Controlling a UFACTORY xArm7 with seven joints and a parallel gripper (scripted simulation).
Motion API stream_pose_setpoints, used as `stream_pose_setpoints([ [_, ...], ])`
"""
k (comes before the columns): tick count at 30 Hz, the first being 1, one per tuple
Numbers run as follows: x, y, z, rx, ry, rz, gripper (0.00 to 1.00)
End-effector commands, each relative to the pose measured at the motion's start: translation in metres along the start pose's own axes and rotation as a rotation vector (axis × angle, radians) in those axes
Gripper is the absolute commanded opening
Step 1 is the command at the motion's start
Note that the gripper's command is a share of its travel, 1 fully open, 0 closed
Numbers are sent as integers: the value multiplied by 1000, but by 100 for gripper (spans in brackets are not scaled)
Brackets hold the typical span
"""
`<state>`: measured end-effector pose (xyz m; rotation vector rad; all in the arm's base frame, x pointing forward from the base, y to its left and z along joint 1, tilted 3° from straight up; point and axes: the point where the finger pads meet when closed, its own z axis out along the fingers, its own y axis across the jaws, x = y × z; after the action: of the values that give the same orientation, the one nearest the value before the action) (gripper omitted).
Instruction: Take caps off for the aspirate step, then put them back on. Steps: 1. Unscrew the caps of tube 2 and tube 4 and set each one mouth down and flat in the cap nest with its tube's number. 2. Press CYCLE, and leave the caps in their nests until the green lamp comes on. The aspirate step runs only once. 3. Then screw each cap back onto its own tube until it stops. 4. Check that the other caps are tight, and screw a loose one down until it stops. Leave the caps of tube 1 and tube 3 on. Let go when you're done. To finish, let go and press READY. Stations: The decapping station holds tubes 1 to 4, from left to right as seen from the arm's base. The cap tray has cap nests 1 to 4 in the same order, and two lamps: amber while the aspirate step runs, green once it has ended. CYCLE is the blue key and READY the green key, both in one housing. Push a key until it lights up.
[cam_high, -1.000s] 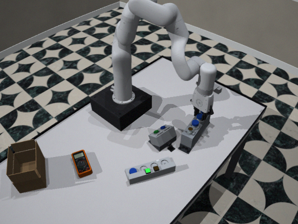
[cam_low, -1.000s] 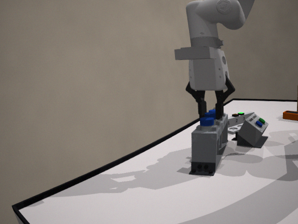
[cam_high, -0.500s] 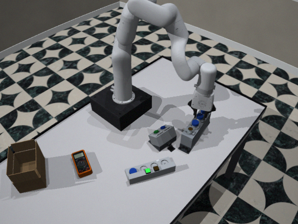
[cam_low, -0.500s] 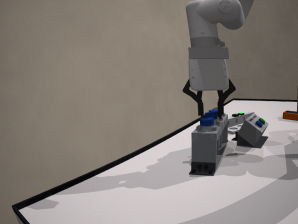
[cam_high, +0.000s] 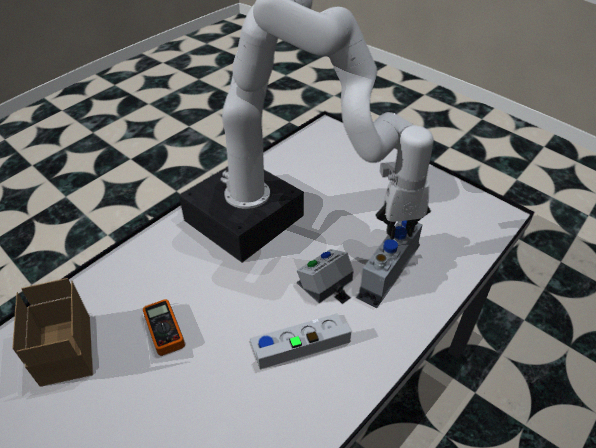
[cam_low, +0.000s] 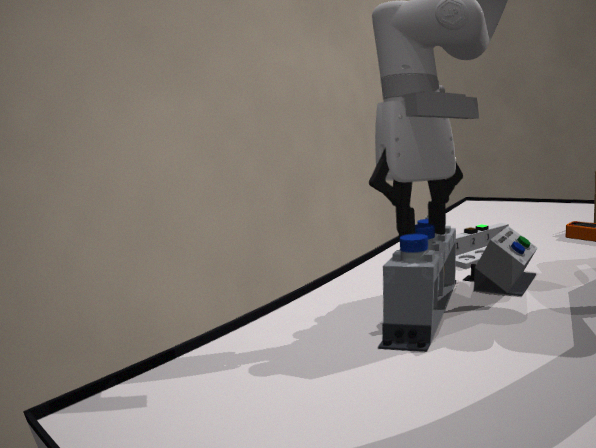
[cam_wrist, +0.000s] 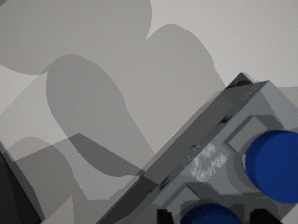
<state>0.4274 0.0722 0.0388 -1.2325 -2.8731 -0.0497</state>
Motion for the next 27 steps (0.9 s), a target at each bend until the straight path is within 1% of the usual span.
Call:
stream_pose_setpoints([
  [1, -1, 1, -2, -9, 5, -24, 46],
  [2, -1, 1, -2, -9, 5, -24, 0],
  [16, -1, 2, -2, -9, 5, -24, 0],
  [25, -1, 1, -1, -8, 7, 426, 0],
  [27, -1, 1, -1, -8, 7, 426, 0],
])
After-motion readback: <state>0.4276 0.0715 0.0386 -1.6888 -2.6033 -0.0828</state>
